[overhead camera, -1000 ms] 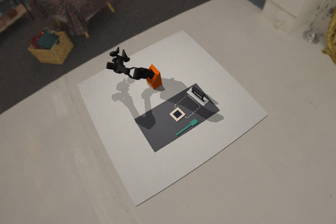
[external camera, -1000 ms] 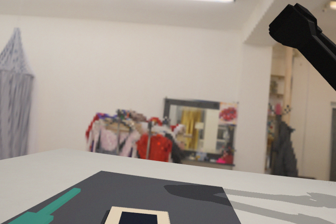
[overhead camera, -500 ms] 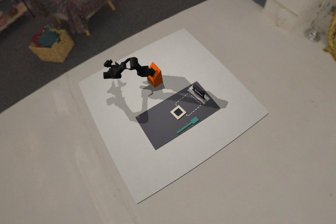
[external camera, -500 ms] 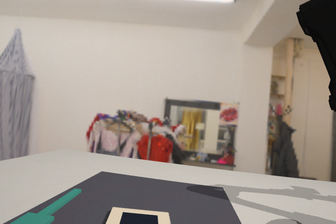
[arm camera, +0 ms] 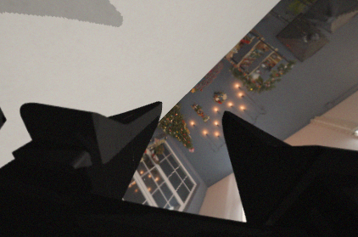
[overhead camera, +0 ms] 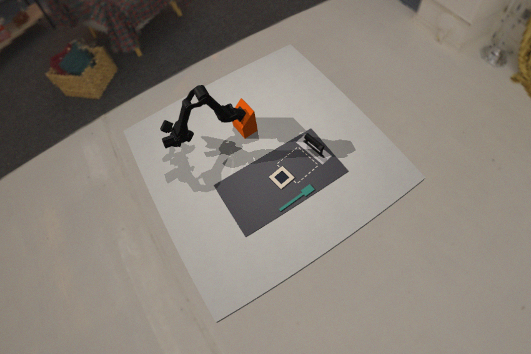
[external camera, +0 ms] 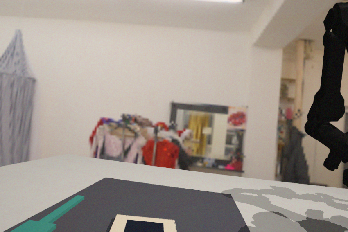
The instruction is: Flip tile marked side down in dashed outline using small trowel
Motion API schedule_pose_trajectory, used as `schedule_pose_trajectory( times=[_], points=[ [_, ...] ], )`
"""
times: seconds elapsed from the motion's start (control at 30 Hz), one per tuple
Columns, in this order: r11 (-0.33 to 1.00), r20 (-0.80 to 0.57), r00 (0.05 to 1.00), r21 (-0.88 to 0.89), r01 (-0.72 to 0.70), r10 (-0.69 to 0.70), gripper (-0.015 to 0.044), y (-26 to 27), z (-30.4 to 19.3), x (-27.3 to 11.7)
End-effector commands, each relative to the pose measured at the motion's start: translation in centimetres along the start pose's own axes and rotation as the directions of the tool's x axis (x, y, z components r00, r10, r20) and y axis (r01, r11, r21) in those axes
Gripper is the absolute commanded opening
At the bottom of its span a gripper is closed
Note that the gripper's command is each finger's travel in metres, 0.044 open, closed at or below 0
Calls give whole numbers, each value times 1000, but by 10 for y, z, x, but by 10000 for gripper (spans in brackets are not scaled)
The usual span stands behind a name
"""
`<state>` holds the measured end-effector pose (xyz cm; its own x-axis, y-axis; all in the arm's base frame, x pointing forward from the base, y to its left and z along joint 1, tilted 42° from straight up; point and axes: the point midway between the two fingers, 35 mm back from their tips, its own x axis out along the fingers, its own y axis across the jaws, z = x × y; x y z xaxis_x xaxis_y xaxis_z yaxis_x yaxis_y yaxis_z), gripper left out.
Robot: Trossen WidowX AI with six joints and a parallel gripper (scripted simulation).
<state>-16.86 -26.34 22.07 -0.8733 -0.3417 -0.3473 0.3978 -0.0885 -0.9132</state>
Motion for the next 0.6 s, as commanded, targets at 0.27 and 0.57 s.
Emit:
schedule_pose_trajectory(
  times=[0.27, 0.57],
  points=[
    [979, 352, 914, -106, -177, 203, 270, 61, 103, -87],
    [930, 529, 764, -226, -291, 368, 270, 112, 149, -179]
  ],
)
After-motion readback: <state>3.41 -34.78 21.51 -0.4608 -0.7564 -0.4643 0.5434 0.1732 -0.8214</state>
